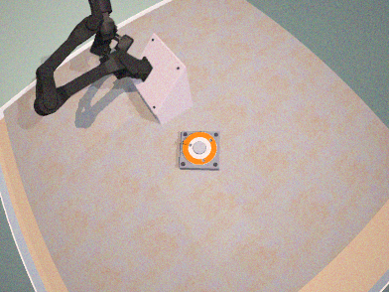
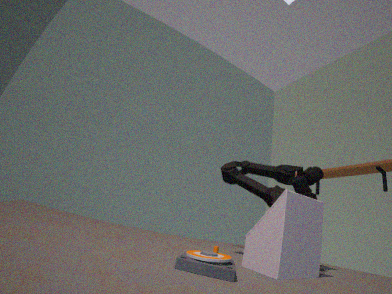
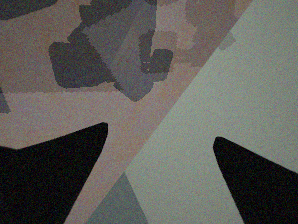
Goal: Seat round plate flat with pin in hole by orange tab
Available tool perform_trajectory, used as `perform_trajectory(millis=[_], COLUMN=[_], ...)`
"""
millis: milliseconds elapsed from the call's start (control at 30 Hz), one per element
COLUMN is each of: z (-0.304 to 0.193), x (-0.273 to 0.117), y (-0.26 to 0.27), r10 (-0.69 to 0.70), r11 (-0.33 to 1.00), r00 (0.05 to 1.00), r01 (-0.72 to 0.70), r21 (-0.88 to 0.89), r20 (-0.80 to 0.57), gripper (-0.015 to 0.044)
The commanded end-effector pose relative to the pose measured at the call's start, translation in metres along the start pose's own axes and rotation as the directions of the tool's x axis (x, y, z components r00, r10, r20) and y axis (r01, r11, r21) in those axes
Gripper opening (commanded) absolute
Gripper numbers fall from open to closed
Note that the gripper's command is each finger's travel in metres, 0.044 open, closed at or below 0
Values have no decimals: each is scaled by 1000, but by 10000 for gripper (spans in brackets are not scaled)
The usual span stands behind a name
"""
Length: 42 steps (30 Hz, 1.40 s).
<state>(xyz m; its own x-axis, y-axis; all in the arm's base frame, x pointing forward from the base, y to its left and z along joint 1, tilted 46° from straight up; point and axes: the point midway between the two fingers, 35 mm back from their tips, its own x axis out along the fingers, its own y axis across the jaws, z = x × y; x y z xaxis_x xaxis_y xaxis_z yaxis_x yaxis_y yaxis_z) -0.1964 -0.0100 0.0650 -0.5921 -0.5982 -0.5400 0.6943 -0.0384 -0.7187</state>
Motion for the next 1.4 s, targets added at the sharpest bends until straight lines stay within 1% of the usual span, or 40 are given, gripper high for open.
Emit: perform_trajectory(millis=[0, 33, 100, 167, 233, 300, 367, 467, 500, 533, 567, 600, 667, 767, 833, 867, 933, 1000, 1033, 1100, 1167, 1233, 1300, 1367], z=[-2, -9, -32, -56, -78, -84, -100, -119, -123, -124, -125, -127, -129, -124, -121, -118, -105, -89, -80, -74, -54, -30, -4, 5], x=[-1, -4, -16, -33, -51, -58, -78, -112, -123, -125, -131, -140, -163, -195, -201, -209, -227, -243, -249, -253, -263, -270, -275, -276], y=[0, 1, 6, 14, 26, 30, 44, 70, 80, 82, 87, 96, 118, 153, 161, 171, 195, 219, 231, 238, 258, 278, 297, 302], r10=[2, 7, 34, 74, 122, 141, 195, 297, 332, 338, 356, 385, 457, 561, 583, 610, 669, 720, 741, 753, 780, 798, 803, 801], r11=[1000, 998, 971, 903, 799, 756, 621, 357, 262, 246, 200, 122, -66, -319, -369, -426, -539, -610, -629, -635, -626, -575, -484, -450], r00=[1000, 999, 989, 967, 934, 921, 882, 810, 785, 781, 769, 750, 703, 642, 631, 617, 591, 573, 568, 566, 564, 571, 586, 592], r01=[-2, -5, 1, 40, 108, 137, 228, 398, 456, 465, 493, 537, 637, 750, 767, 784, 803, 791, 774, 760, 705, 625, 530, 499], r21=[16, 63, 241, 427, 591, 640, 750, 845, 851, 850, 847, 835, 768, 580, 525, 452, 253, 37, -73, -143, -333, -528, -696, -741], r20=[-10, -39, -142, -245, -336, -363, -429, -506, -523, -525, -531, -539, -545, -522, -512, -497, -450, -392, -358, -336, -271, -193, -113, -88], gripper=[374, 347, 295, 242, 190, 137, 85, 6, 0, 0, 0, 0, 0, 0, 0, 0, 0, 0, 0, 0, 0, 0, 0, 0])
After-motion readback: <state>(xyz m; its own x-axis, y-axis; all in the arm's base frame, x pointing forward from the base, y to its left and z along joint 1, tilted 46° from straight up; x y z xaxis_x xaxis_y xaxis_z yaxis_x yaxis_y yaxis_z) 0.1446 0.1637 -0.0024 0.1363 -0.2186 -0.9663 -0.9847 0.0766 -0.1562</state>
